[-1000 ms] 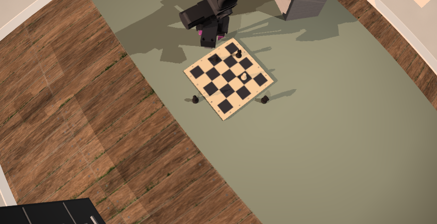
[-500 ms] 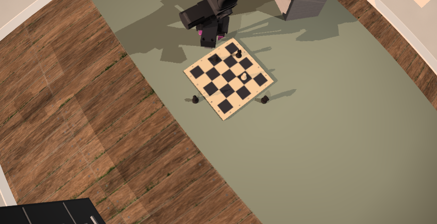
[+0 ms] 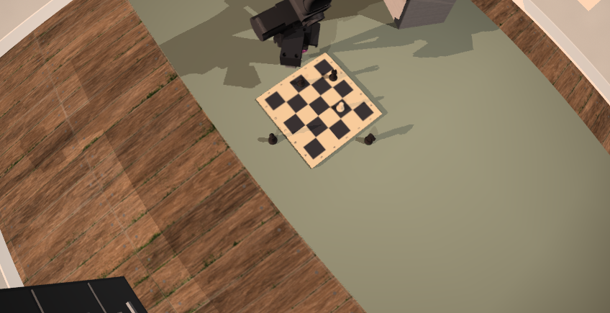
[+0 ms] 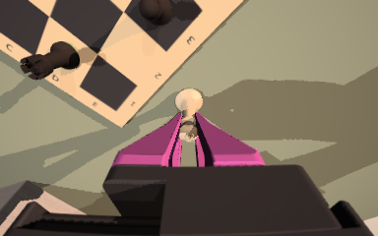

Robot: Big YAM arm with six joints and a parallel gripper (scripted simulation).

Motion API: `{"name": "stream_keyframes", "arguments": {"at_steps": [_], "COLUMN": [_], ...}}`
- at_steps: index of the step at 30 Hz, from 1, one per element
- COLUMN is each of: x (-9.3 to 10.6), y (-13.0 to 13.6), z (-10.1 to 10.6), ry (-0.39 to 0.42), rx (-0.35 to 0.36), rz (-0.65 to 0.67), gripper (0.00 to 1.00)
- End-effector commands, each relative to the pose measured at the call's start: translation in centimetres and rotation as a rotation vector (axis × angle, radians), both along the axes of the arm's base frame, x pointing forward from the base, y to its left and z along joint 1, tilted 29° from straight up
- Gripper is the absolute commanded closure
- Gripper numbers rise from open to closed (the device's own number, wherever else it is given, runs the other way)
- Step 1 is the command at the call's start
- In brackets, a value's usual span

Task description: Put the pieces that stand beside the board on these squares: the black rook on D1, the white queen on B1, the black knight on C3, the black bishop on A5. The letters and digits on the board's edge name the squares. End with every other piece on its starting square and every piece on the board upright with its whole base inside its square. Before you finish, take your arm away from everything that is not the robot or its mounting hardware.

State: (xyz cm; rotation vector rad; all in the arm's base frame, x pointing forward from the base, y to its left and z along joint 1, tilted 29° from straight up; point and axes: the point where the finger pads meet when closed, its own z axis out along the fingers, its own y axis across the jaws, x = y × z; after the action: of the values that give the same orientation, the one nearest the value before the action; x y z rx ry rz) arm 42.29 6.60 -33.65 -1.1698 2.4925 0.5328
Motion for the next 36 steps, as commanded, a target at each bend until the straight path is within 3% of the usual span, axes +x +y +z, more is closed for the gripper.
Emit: {"name": "stream_keyframes", "arguments": {"at_steps": [1,30,36], "x": [1.1,1.1,0.6], "y": [0.1,0.0,-1.7], "z": [0.6,0.6,2.5], "ry": [-0.025,-0.026,-0.018], "rx": [0.001,0.001,0.001], "rz": [-0.005,-0.005,-0.014], "gripper": [1.0,1.0,1.0]}}
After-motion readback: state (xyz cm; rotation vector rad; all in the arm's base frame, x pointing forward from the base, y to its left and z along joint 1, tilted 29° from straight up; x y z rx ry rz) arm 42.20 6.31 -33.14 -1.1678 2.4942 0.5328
